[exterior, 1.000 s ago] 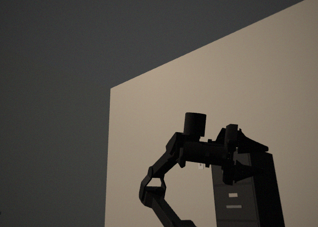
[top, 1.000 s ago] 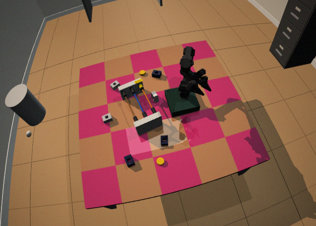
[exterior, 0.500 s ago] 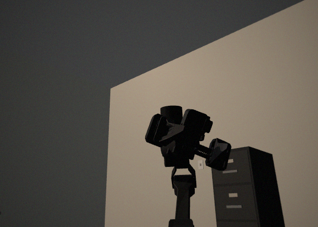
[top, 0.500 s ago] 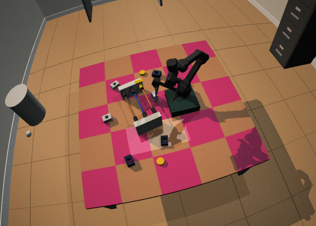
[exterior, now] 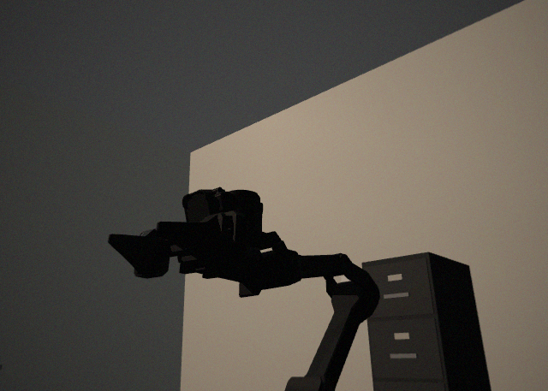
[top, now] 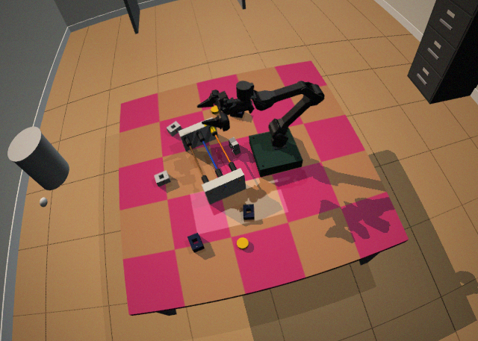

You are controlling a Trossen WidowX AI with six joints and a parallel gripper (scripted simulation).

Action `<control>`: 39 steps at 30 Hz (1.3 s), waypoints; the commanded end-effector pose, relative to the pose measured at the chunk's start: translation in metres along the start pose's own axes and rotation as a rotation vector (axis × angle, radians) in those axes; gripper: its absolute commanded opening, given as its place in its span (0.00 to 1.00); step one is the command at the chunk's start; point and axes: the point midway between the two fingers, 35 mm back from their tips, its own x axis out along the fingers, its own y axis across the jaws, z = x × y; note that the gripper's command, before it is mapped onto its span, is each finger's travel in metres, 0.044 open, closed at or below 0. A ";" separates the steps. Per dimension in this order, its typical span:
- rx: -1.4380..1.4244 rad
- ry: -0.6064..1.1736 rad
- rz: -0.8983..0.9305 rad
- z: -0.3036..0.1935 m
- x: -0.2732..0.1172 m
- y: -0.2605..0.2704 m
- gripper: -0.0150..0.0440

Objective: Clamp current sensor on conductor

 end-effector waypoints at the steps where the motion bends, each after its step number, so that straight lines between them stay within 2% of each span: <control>1: 0.038 -0.010 -0.096 -0.003 0.002 -0.023 1.00; 6: 0.038 -0.010 -0.096 -0.003 0.002 -0.023 1.00; 8: 0.041 0.043 -0.116 -0.011 0.006 -0.030 1.00; 12: 0.077 0.352 -0.232 -0.057 0.016 -0.069 1.00; 17: 0.165 0.738 -0.370 -0.109 -0.001 -0.113 1.00; 27: 0.318 1.158 -0.498 -0.149 -0.049 -0.148 1.00; 39: 0.331 1.187 -0.506 -0.151 -0.053 -0.150 1.00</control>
